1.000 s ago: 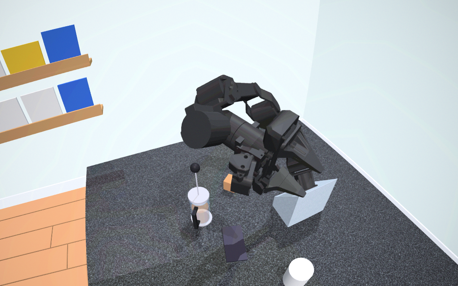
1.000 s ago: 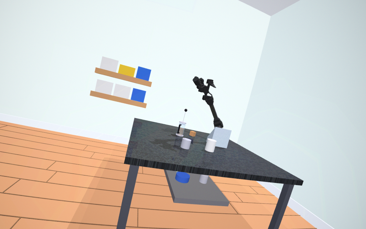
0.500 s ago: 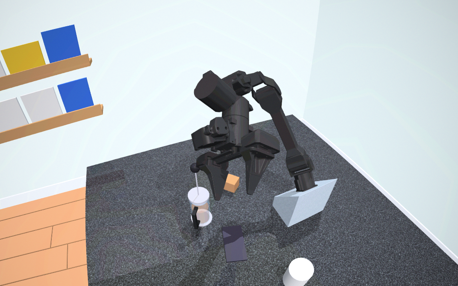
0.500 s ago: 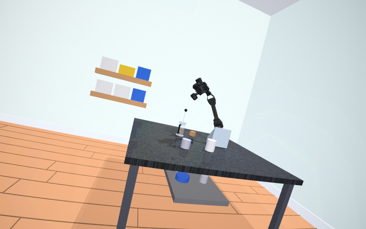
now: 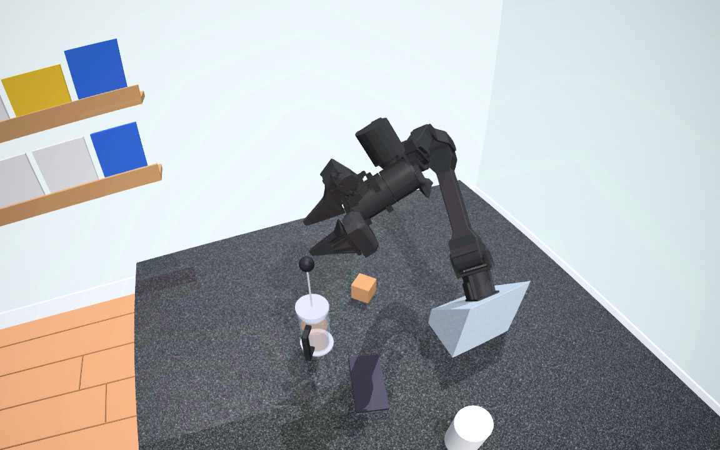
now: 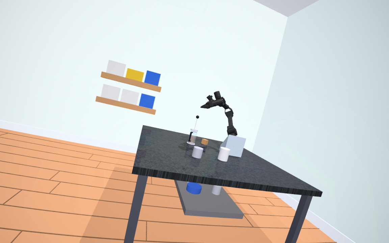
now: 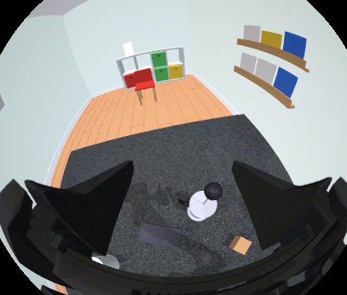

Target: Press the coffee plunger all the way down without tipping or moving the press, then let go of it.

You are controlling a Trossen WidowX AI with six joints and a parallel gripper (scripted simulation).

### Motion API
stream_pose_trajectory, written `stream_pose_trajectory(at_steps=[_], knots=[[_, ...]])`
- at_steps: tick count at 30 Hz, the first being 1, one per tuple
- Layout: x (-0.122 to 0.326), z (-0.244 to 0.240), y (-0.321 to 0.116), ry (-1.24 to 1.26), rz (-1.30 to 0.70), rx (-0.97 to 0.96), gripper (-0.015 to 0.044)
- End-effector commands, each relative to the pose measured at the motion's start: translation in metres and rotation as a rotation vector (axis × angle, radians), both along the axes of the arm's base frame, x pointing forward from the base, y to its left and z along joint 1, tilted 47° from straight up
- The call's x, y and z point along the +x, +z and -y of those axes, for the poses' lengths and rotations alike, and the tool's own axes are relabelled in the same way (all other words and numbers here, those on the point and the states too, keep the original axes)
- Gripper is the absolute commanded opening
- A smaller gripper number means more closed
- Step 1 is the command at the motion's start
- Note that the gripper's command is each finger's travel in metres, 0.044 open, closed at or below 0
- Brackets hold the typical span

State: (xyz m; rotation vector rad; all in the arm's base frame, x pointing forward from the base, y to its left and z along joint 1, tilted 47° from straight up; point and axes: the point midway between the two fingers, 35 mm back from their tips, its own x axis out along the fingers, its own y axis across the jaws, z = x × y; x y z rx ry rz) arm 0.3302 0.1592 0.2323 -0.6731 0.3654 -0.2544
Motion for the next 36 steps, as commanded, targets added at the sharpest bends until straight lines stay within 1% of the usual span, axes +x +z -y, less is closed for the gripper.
stream_pose_trajectory(at_steps=[1,5,11,18,36], knots=[[-0.022,0.037,0.007,-0.133,0.091,-0.075,0.0440],[-0.021,0.045,0.000,-0.139,0.092,-0.076,0.0440],[-0.020,0.079,-0.032,-0.140,0.097,-0.077,0.0440],[-0.019,0.083,-0.032,-0.143,0.100,-0.077,0.0440],[0.005,0.096,-0.036,-0.143,0.100,-0.076,0.0440]])
